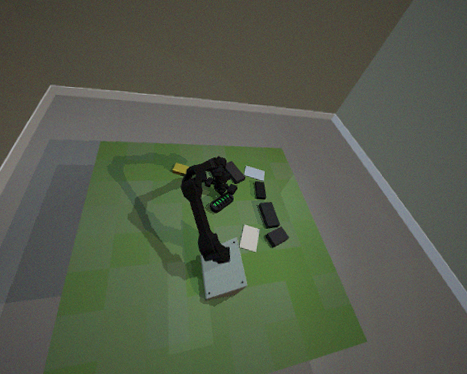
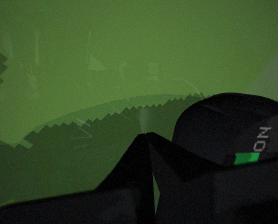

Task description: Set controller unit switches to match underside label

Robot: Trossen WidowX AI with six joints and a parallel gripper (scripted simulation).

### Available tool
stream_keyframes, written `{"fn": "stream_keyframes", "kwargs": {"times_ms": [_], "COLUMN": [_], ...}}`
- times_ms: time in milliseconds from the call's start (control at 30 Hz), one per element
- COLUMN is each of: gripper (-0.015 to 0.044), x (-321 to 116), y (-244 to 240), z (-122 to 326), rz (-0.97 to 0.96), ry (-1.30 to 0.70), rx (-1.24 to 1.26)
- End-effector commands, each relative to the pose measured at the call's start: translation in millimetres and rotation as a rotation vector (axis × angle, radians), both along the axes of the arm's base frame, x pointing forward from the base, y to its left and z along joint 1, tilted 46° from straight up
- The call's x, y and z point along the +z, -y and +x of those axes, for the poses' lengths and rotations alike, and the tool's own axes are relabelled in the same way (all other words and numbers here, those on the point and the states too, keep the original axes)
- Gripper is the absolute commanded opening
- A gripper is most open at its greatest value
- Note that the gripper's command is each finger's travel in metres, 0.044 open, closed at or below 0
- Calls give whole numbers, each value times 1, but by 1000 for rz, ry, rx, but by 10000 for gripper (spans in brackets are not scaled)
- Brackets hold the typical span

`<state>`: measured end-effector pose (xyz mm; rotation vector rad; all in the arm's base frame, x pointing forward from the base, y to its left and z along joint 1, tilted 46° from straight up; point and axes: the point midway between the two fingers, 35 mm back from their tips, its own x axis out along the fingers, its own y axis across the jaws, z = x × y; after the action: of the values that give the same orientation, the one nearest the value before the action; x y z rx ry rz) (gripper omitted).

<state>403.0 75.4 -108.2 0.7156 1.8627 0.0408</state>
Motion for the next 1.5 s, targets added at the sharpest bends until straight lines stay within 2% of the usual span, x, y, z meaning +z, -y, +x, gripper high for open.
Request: {"fn": "stream_keyframes", "kwargs": {"times_ms": [0,833,1133,1467], "gripper": [0,0,0,0], "x": [-5,-17,65,64], "y": [4,17,4,8], "z": [-7,-21,25,22], "rz": [-6,-7,-6,9], "ry": [-16,-17,-14,-19], "rx": [4,4,4,-30]}}
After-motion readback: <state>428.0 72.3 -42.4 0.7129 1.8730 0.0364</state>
